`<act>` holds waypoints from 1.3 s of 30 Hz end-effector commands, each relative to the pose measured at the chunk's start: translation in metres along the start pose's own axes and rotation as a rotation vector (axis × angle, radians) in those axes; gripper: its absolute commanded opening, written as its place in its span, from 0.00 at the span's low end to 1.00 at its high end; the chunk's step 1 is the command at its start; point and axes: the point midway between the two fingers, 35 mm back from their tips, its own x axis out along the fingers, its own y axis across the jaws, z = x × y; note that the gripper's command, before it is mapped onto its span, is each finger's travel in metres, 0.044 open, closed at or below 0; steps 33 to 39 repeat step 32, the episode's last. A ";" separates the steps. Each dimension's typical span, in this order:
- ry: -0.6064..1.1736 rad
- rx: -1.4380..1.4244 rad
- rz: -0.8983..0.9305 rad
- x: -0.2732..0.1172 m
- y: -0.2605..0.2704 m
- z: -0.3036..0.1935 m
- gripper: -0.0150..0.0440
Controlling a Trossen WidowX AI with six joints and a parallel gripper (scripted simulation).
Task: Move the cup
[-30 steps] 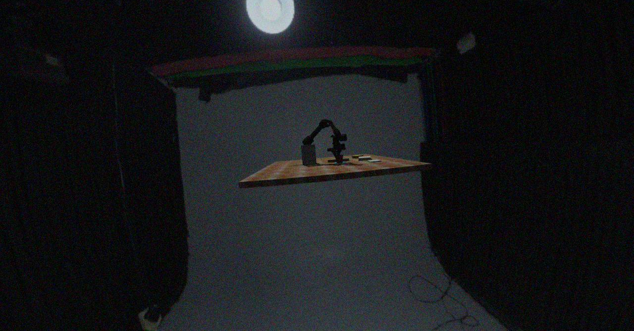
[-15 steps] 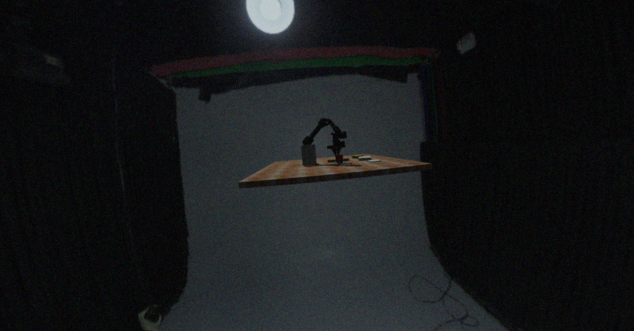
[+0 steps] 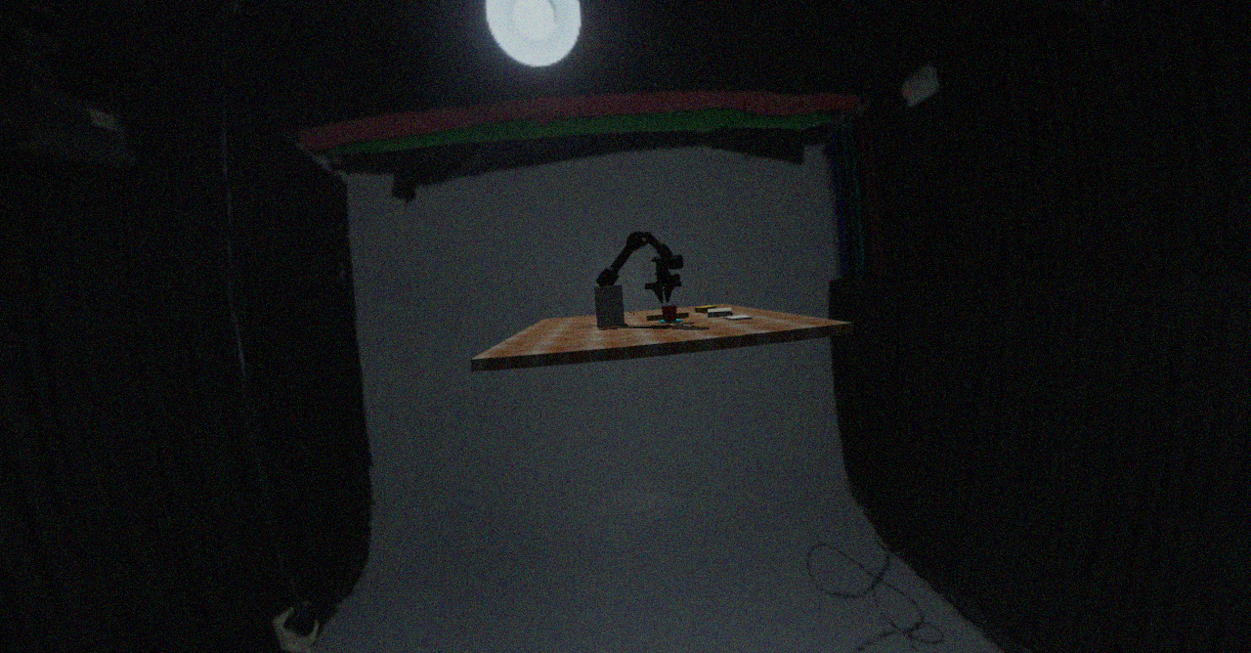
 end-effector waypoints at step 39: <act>-0.007 0.000 0.001 -0.059 -0.001 0.004 1.00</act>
